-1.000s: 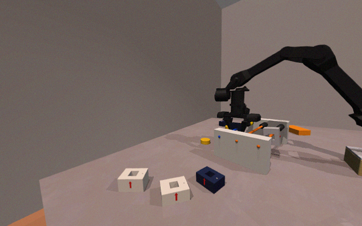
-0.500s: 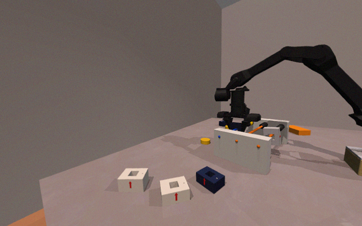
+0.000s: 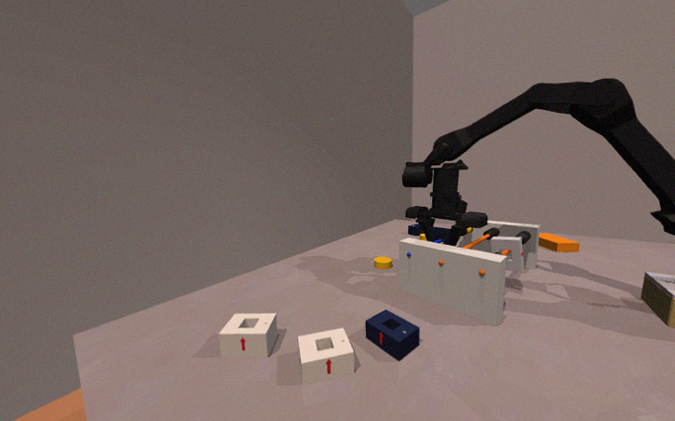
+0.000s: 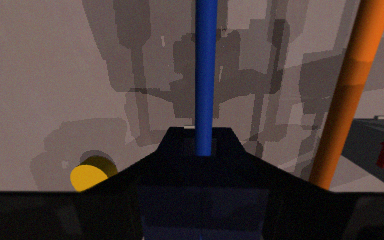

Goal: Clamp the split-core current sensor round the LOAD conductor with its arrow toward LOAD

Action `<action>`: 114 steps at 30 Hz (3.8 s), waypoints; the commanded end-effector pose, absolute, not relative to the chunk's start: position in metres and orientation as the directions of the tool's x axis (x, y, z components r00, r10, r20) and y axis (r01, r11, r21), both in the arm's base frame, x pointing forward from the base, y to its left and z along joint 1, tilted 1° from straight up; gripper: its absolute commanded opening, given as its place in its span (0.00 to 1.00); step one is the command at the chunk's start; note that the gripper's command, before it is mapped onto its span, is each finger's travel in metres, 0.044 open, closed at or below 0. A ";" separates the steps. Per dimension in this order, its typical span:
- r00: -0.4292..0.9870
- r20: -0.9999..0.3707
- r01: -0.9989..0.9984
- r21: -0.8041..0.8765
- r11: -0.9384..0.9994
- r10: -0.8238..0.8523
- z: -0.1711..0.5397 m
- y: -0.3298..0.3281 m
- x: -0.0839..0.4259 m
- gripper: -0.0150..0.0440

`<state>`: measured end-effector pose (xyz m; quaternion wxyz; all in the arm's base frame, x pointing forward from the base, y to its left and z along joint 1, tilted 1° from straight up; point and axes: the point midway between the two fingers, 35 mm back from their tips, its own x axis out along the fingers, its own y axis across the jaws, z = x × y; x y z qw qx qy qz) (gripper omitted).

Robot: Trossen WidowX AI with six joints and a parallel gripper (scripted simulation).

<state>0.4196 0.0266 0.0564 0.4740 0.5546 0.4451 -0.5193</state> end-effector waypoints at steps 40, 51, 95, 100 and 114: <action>0.071 -0.997 0.986 0.070 -0.154 0.001 0.054 0.027 0.419 0.72; 0.071 -0.997 0.986 0.070 -0.154 0.001 0.054 0.027 0.419 0.72; 0.031 -1.000 0.987 0.030 -0.158 0.003 0.159 0.022 0.415 1.00; 0.031 -1.000 0.987 0.030 -0.158 0.003 0.159 0.022 0.415 1.00; 0.031 -1.000 0.987 0.030 -0.158 0.003 0.159 0.022 0.415 1.00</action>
